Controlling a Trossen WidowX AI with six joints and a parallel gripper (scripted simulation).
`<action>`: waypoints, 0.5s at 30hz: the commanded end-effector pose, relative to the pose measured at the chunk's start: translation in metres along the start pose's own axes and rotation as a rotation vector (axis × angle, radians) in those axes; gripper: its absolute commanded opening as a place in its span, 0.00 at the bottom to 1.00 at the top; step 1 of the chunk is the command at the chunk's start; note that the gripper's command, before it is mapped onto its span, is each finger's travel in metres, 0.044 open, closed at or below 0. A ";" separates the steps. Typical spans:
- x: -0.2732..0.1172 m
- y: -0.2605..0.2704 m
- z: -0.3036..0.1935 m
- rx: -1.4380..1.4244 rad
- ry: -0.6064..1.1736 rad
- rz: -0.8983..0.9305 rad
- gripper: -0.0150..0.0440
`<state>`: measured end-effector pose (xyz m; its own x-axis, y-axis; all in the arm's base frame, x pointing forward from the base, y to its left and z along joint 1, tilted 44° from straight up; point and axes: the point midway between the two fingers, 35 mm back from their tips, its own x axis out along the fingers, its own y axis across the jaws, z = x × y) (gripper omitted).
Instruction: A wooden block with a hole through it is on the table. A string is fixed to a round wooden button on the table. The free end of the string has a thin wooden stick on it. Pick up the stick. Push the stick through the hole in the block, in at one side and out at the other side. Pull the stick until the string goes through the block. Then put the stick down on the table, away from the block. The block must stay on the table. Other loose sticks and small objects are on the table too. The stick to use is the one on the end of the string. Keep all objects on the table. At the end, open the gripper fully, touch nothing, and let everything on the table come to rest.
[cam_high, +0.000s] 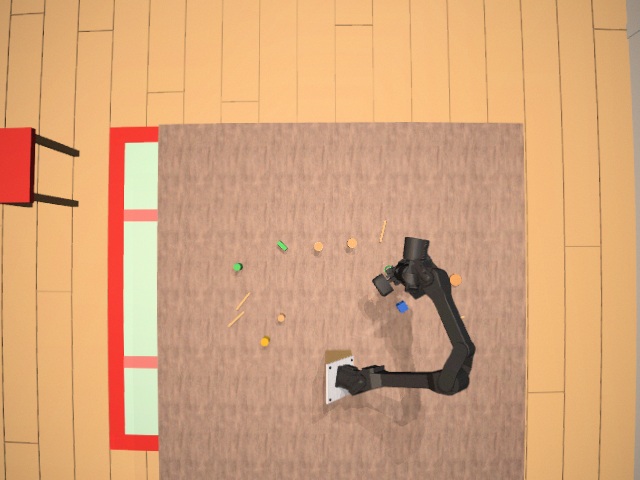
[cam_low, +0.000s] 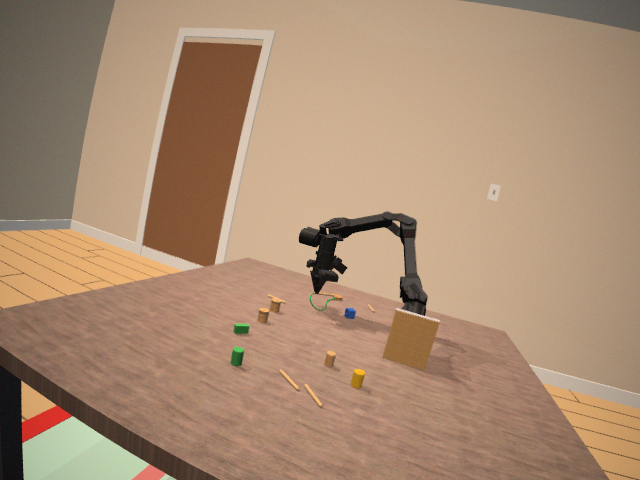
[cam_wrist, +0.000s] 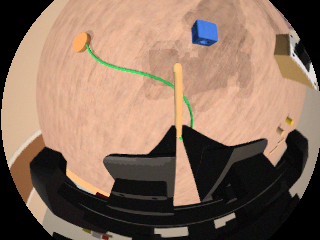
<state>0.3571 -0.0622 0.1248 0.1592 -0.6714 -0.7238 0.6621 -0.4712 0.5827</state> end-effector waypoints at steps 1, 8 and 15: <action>-0.001 0.001 0.001 0.050 0.001 0.001 0.25; -0.001 0.002 -0.003 0.050 0.002 0.001 0.25; -0.001 0.004 -0.012 0.050 0.003 0.001 0.25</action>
<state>0.3648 -0.0588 0.1253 0.1626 -0.6704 -0.7240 0.6237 -0.4987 0.6019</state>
